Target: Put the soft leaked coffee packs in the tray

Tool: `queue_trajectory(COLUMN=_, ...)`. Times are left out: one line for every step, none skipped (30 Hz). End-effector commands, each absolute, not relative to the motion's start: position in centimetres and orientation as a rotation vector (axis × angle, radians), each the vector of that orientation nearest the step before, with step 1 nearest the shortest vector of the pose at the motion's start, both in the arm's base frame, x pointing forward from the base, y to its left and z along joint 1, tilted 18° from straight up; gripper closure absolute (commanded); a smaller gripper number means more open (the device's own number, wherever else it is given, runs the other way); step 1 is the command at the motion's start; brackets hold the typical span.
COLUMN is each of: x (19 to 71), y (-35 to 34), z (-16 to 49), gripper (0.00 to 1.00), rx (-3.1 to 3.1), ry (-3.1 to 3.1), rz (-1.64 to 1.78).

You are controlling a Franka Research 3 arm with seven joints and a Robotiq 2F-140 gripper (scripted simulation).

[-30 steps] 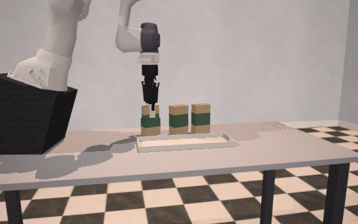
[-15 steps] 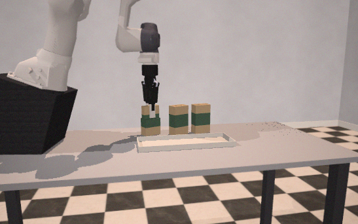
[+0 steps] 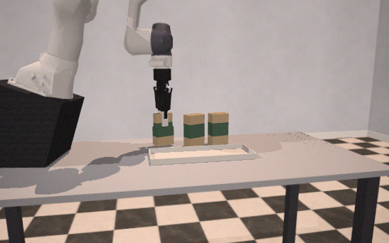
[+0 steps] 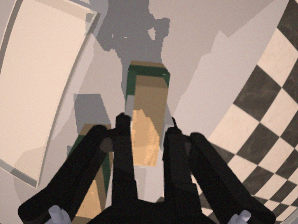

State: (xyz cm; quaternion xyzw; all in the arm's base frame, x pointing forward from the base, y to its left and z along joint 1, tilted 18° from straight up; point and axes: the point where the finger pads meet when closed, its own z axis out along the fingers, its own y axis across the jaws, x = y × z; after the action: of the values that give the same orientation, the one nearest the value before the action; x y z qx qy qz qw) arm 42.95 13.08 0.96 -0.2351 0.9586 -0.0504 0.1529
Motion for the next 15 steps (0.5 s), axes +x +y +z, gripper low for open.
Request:
queue_trajectory(x=42.9, y=13.3, z=2.1, gripper=0.77, rx=-0.7, ry=2.743, rz=-0.142)
queue_trajectory(x=42.7, y=13.3, z=2.4, gripper=0.77, rx=-0.7, ry=2.743, rz=-0.142)
queue_trajectory(x=42.6, y=13.3, z=2.7, gripper=0.77, rx=-0.7, ry=2.743, rz=-0.142)
queue_trajectory(x=42.5, y=13.3, z=3.0, gripper=0.77, rx=-0.7, ry=2.743, rz=-0.142)
queue_trajectory(x=42.4, y=13.3, z=3.3, gripper=0.77, rx=-0.7, ry=2.743, rz=-0.142)
queue_trajectory(x=42.3, y=13.3, z=3.6, gripper=0.77, rx=-0.7, ry=2.743, rz=-0.142)
queue_trajectory(x=42.3, y=13.3, z=3.9, gripper=0.77, rx=-0.7, ry=2.743, rz=-0.142)
queue_trajectory(x=42.2, y=13.3, z=4.1, gripper=0.77, rx=-0.7, ry=2.743, rz=-0.142)
queue_trajectory(x=42.1, y=13.3, z=4.4, gripper=0.77, rx=-0.7, ry=2.743, rz=-0.142)
queue_trajectory(x=42.0, y=13.3, z=4.7, gripper=0.77, rx=-0.7, ry=2.743, rz=-0.142)
queue_trajectory(x=42.0, y=13.3, z=4.7, gripper=0.77, rx=-0.7, ry=2.743, rz=-0.142)
queue_trajectory(x=42.0, y=13.3, z=4.7, gripper=0.77, rx=-0.7, ry=2.743, rz=-0.142)
queue_trajectory(x=41.9, y=13.3, z=4.9, gripper=0.77, rx=-0.7, ry=2.743, rz=-0.143)
queue_trajectory(x=41.8, y=13.3, z=5.1, gripper=0.77, rx=-0.7, ry=2.743, rz=-0.142)
queue_trajectory(x=41.8, y=13.3, z=5.3, gripper=0.77, rx=-0.7, ry=2.743, rz=-0.142)
